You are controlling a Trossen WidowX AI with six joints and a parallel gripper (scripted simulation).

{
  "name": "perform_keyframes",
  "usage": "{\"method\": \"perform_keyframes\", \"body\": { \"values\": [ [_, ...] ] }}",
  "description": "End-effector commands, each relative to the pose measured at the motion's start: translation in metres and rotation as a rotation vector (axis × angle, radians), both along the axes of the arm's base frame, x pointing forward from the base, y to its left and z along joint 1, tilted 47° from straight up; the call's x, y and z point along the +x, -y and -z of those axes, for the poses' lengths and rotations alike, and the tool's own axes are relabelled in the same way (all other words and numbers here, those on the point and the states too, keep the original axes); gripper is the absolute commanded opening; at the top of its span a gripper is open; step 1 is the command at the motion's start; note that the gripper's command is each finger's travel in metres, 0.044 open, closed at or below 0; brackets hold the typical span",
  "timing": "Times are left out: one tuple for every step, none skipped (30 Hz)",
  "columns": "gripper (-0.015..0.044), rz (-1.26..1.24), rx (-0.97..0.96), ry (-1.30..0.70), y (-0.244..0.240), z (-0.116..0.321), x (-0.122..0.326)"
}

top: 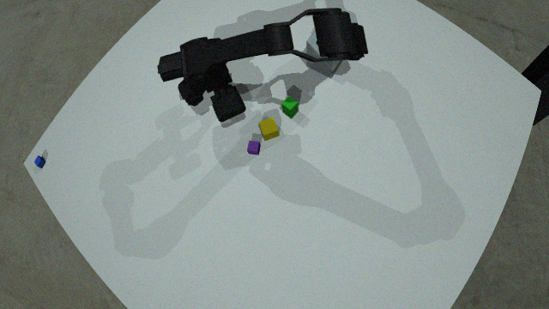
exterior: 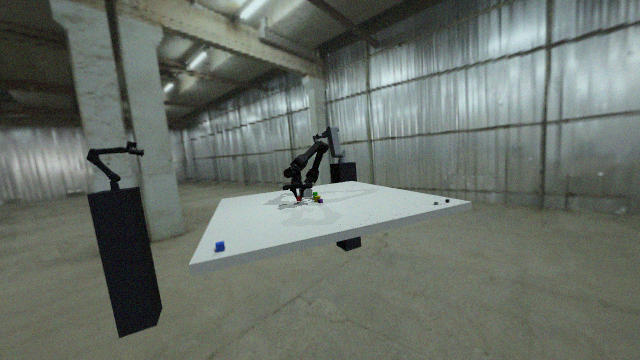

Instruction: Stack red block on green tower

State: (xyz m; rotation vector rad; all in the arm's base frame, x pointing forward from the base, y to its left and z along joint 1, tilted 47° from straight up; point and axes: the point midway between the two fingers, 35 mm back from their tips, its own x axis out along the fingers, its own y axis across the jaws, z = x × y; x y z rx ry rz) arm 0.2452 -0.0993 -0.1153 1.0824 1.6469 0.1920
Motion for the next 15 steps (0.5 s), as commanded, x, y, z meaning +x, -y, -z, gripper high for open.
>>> {"method": "perform_keyframes", "body": {
  "values": [
    [0.0,0.001,-0.01,0.009,0.017,-0.014,0.001],
    [0.0,0.001,-0.01,0.009,0.02,-0.017,0.001],
    [0.0,0.001,-0.011,0.009,0.024,-0.021,0.001],
    [0.0,0.001,-0.011,0.009,0.027,-0.024,0.0],
    [0.0,0.001,-0.011,0.008,0.031,-0.028,0.0],
    [0.0,0.001,-0.011,0.008,0.034,-0.031,0.0],
    [0.0,0.001,-0.011,0.008,0.038,-0.034,0.0],
    [0.0,0.001,-0.011,0.008,0.041,-0.038,0.0],
    [0.0,0.001,-0.011,0.008,0.045,-0.041,0.0],
    [0.0,0.001,-0.012,0.008,0.048,-0.044,-0.001],
    [0.0,0.001,-0.012,0.008,0.052,-0.047,-0.001],
    [0.0,0.001,-0.012,0.008,0.055,-0.051,-0.001],
    [0.0,0.001,-0.012,0.008,0.058,-0.054,-0.001],
    [0.0,0.001,-0.012,0.008,0.062,-0.057,-0.001],
    [0.0,0.001,-0.012,0.007,0.065,-0.06,-0.001]
  ]
}}
